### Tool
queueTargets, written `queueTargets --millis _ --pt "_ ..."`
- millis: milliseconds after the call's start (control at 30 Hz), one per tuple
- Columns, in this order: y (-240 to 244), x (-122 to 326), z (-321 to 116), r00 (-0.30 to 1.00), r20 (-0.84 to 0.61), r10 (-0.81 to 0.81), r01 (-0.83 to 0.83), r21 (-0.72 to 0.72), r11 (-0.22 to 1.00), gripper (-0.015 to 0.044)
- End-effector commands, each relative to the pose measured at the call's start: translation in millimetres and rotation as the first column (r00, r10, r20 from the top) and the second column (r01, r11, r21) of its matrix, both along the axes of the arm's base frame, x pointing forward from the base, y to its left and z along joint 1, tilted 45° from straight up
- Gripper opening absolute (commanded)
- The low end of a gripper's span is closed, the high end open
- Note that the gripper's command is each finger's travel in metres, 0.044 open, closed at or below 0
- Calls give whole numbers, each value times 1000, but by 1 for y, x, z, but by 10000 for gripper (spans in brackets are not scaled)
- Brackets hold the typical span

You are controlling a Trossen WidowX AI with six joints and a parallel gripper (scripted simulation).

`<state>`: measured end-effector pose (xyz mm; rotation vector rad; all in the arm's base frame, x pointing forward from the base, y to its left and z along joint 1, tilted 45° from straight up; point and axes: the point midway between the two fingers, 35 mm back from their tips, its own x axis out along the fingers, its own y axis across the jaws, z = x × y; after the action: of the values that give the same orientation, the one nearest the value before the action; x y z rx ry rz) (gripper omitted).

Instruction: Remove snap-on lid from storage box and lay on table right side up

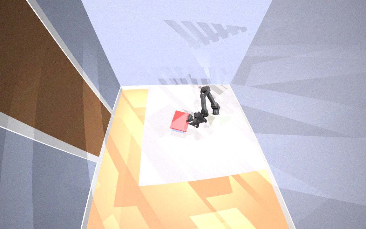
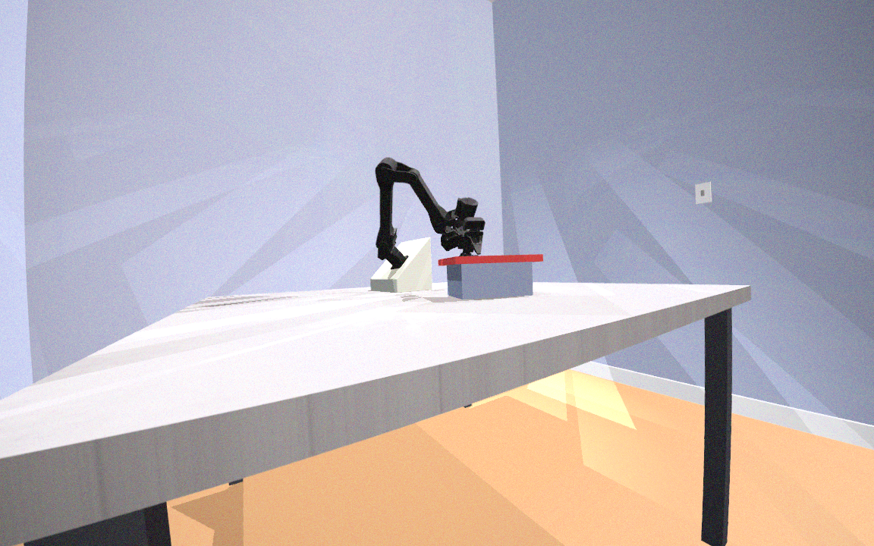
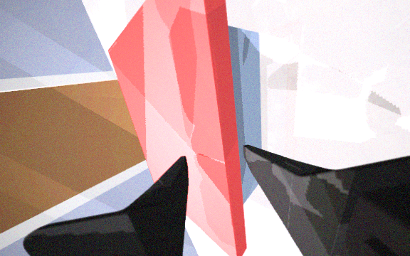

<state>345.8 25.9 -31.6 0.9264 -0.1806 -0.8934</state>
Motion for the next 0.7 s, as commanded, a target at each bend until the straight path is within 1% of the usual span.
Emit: queueTargets --millis 0,567,667 --pt "-3 -1 -3 1000 -14 5 -5 -9 1000 215" --pt "-3 -1 -3 1000 -14 5 -5 -9 1000 102" --pt "-3 -1 -3 1000 -14 5 -5 -9 1000 23"
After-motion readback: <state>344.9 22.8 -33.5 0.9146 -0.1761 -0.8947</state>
